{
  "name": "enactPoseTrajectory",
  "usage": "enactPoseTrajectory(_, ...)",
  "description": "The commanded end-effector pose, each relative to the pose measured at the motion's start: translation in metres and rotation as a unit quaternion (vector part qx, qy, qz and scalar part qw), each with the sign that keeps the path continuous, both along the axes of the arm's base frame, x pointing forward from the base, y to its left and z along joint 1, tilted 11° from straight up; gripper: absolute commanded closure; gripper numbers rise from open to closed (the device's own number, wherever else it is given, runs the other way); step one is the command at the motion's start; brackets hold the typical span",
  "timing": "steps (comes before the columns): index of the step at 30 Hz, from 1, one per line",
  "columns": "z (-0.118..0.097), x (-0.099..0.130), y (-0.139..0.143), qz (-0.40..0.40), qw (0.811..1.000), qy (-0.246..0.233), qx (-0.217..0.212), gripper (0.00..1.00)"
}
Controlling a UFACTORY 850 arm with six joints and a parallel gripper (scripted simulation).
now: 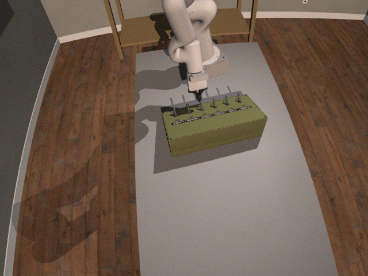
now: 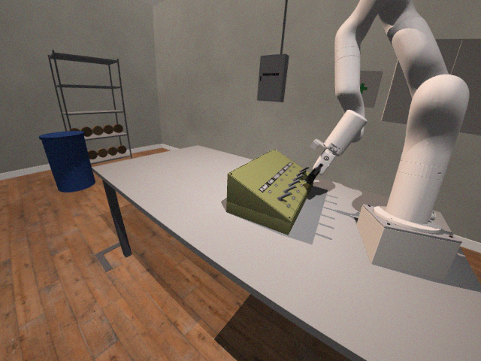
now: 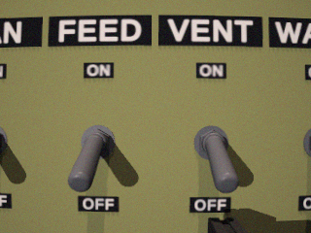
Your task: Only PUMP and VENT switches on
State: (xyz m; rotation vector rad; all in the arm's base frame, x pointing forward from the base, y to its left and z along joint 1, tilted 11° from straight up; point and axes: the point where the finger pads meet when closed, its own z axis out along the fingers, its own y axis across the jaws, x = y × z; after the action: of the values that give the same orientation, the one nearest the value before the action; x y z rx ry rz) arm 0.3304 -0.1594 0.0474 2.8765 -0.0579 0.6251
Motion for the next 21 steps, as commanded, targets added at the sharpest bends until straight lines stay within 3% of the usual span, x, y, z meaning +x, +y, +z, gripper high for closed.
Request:
enactPoseTrajectory(1, 0.0003, 0.0004, -0.0002, 0.000, 1.000, 0.000, 0.000, 1.00)
enactPoseTrajectory(21, 0.0015, 0.0031, -0.0002, 0.000, 1.000, 0.000, 0.000, 1.00)
